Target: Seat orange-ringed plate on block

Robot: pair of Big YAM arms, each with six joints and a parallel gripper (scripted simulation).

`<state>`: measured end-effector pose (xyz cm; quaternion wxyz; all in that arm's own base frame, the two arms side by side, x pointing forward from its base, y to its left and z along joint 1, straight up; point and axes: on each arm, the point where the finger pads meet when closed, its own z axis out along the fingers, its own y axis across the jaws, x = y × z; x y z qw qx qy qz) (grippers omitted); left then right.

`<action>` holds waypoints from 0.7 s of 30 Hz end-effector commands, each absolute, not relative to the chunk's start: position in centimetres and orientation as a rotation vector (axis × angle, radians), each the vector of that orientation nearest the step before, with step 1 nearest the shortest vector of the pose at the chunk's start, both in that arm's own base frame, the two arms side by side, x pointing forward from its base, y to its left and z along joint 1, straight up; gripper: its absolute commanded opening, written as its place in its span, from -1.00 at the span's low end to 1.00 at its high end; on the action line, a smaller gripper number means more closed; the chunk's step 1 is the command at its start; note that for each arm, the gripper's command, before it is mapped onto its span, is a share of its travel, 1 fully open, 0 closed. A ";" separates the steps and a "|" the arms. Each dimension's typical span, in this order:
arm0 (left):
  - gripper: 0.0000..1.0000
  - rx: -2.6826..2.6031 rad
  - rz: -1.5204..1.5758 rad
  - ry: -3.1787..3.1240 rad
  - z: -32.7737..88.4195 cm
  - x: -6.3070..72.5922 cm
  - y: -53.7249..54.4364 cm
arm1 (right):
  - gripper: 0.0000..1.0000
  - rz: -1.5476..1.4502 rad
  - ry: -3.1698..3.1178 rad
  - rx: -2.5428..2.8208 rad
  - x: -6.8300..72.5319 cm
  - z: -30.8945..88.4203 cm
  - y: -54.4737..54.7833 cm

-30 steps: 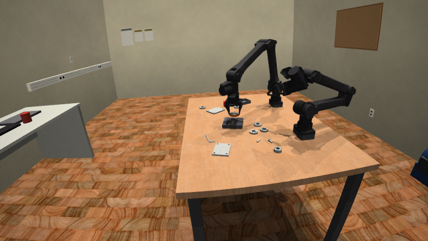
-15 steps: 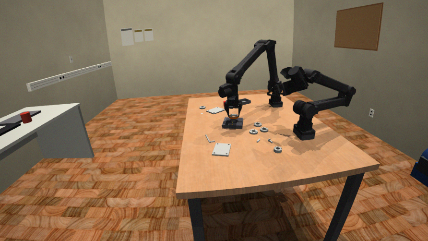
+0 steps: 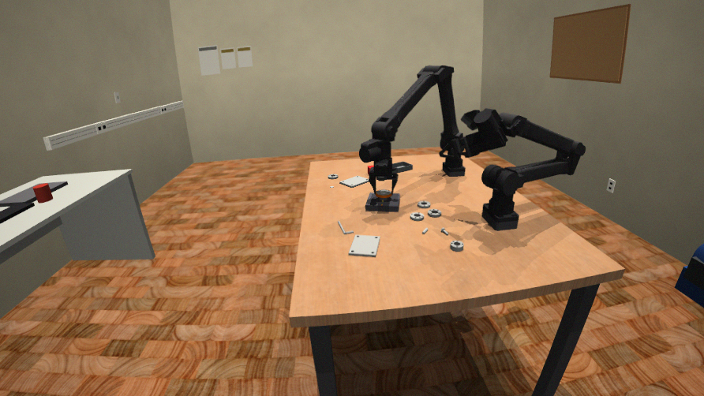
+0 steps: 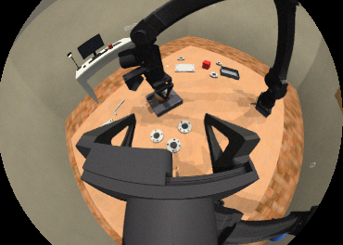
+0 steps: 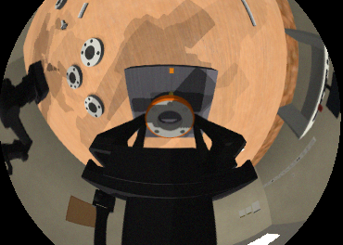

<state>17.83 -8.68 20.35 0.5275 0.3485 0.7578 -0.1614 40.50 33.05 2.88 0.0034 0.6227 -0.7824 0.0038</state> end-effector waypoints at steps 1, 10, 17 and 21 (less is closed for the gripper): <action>1.00 0.839 -0.343 1.774 22.8 17.7 -8.4 | 0.19 0.007 -2.455 1.951 41.6 1.2 33.0; 1.00 0.839 -0.343 1.774 22.8 17.7 -8.4 | 0.19 0.014 -2.445 1.959 41.2 -0.5 33.4; 1.00 0.839 -0.343 1.774 22.8 17.7 -8.4 | 0.19 0.008 -2.414 1.928 40.3 -1.0 32.7; 1.00 0.839 -0.343 1.774 22.8 17.7 -8.4 | 0.19 0.008 -2.417 1.927 40.2 -2.0 32.6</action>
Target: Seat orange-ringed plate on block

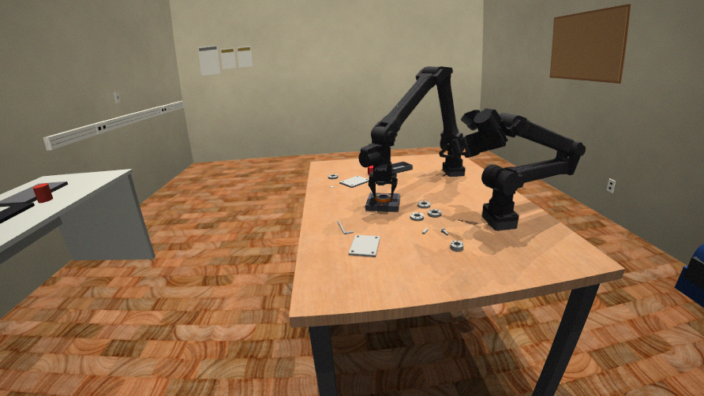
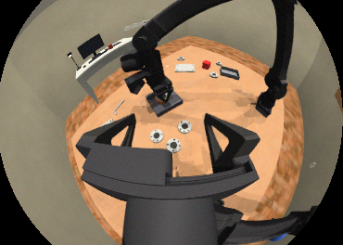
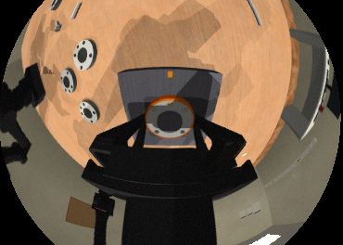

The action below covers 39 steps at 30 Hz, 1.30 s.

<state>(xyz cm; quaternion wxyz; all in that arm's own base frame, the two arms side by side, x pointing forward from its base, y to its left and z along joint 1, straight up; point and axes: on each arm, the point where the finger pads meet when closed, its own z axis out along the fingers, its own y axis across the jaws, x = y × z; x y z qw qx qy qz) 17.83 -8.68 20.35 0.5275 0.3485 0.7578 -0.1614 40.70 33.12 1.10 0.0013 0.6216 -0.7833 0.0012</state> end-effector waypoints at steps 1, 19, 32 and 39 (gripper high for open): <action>1.00 0.839 -0.343 1.774 22.8 17.7 -8.4 | 0.19 0.008 -2.410 1.920 39.8 -2.4 32.3; 1.00 0.839 -0.343 1.774 22.8 17.7 -8.4 | 0.19 0.007 -2.442 1.933 40.4 0.1 32.9; 1.00 0.839 -0.343 1.774 22.8 17.7 -8.4 | 1.00 0.004 -2.465 1.956 40.9 1.5 33.2; 1.00 0.839 -0.343 1.774 22.8 17.7 -8.4 | 1.00 0.001 -2.504 1.987 41.3 4.2 34.7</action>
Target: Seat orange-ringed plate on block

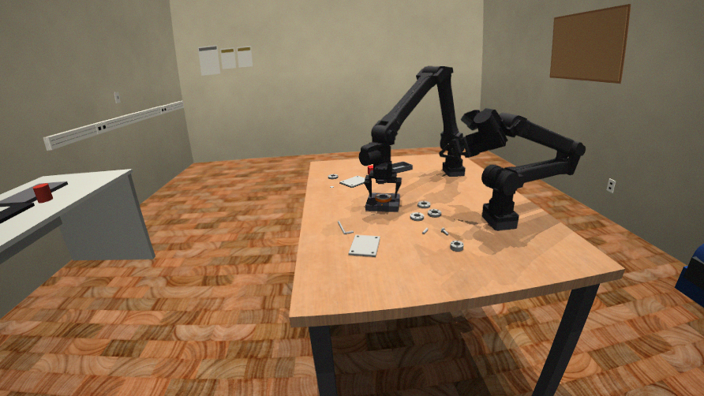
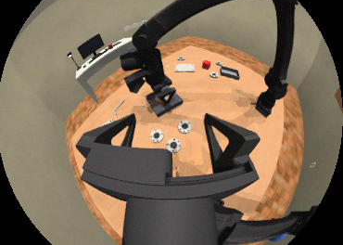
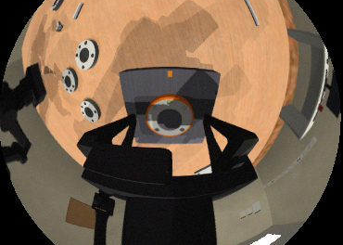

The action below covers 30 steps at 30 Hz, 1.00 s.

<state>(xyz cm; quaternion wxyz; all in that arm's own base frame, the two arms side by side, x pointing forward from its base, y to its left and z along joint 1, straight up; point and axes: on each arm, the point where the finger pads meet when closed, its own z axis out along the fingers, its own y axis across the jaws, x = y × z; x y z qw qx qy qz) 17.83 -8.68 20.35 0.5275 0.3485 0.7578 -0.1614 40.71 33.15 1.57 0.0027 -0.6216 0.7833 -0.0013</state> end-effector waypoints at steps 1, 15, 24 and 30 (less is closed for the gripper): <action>1.00 0.839 -0.343 1.774 22.8 17.7 -8.4 | 1.00 -0.001 2.415 -1.917 41.3 4.4 34.8; 1.00 0.839 -0.343 1.774 22.8 17.7 -8.4 | 1.00 0.003 2.398 -1.894 41.5 6.7 35.2; 1.00 0.839 -0.343 1.774 22.8 17.7 -8.4 | 1.00 -0.003 2.393 -1.898 42.7 9.4 34.3; 1.00 0.839 -0.343 1.774 22.8 17.7 -8.4 | 1.00 -0.004 2.434 -1.931 41.7 9.4 33.3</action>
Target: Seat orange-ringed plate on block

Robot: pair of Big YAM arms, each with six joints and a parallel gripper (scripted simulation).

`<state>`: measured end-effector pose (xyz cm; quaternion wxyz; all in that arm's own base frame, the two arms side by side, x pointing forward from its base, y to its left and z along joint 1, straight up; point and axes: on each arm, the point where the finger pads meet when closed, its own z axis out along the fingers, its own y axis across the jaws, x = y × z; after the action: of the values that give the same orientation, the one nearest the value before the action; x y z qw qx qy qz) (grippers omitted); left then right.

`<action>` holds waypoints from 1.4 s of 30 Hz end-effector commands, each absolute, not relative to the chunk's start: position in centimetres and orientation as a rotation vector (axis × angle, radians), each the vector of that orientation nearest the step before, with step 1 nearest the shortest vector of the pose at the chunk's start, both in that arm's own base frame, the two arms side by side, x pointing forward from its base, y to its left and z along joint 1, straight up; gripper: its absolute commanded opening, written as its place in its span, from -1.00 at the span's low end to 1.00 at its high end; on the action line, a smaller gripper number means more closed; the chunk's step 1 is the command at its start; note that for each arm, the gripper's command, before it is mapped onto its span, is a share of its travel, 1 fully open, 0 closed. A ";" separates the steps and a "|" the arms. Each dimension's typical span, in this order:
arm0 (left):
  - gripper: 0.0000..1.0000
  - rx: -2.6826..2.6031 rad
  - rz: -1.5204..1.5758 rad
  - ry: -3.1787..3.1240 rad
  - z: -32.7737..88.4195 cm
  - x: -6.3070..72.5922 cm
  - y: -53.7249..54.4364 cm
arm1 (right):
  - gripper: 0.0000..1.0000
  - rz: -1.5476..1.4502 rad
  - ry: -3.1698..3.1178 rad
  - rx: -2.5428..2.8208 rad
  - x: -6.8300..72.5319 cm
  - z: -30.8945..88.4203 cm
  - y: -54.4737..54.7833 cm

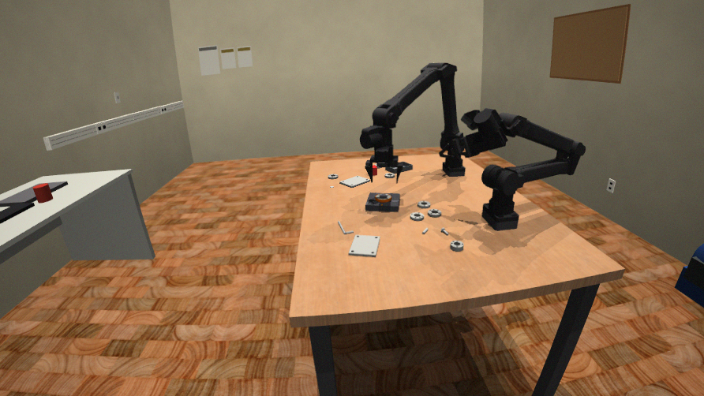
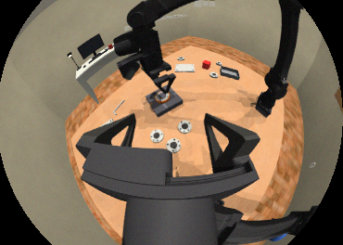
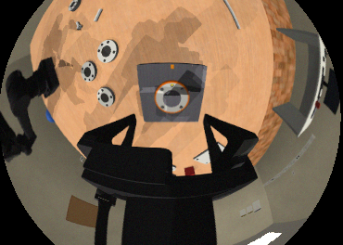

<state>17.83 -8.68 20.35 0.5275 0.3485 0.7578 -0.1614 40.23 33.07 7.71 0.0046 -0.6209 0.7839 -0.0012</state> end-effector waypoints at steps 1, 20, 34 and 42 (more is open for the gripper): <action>1.00 0.839 -0.343 1.774 22.8 17.7 -8.4 | 1.00 -0.004 2.434 -1.931 41.7 9.4 33.3; 1.00 0.839 -0.343 1.774 22.8 17.7 -8.4 | 1.00 0.095 2.544 -1.469 41.0 8.2 32.5; 1.00 0.839 -0.343 1.774 22.8 17.7 -8.4 | 1.00 0.297 2.408 -0.843 39.7 8.7 33.0; 1.00 0.839 -0.343 1.774 22.8 17.7 -8.4 | 1.00 0.279 2.378 -0.858 40.2 8.7 33.3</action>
<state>17.83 -8.68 20.35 0.5275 0.3485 0.7578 -0.1614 39.82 32.28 7.89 0.2788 -0.3271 0.8977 0.0970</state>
